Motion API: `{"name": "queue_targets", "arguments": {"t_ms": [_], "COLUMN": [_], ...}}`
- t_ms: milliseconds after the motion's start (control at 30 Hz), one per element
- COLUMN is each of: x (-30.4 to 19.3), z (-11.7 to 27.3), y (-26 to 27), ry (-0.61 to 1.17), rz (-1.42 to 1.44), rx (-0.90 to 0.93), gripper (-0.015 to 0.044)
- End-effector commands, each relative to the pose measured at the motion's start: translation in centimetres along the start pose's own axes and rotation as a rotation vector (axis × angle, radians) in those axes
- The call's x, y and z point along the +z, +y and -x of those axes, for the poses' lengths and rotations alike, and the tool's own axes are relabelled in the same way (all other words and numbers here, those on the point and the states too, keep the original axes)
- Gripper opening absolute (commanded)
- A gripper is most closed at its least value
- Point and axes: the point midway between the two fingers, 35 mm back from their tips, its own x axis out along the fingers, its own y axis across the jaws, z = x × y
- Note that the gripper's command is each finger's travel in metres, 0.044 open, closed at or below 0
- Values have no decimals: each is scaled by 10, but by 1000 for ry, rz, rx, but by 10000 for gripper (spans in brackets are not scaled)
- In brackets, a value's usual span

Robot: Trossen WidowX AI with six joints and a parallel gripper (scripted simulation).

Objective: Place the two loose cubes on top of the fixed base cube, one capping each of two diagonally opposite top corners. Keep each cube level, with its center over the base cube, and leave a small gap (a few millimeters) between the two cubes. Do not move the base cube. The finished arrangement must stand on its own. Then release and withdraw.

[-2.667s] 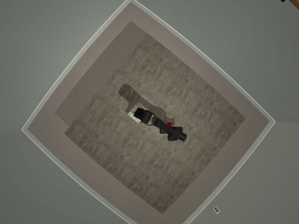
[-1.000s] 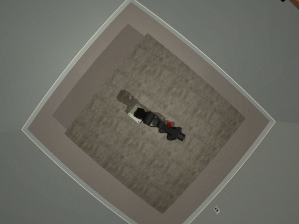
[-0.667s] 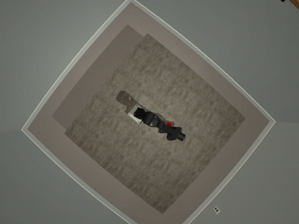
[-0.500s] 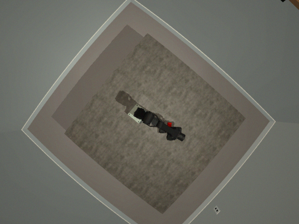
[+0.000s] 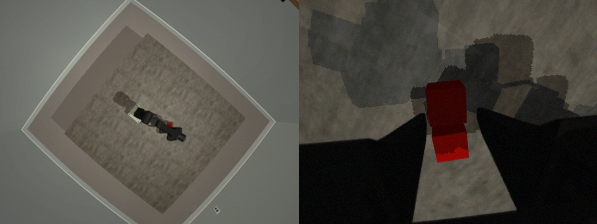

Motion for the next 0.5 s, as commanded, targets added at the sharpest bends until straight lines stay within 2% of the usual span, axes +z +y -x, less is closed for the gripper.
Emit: {"name": "queue_targets", "arguments": {"t_ms": [0,467], "x": [1,1], "z": [8,24], "y": [2,2], "ry": [-4,-4], "rz": [6,6], "rx": [9,9], "gripper": [205,205]}}
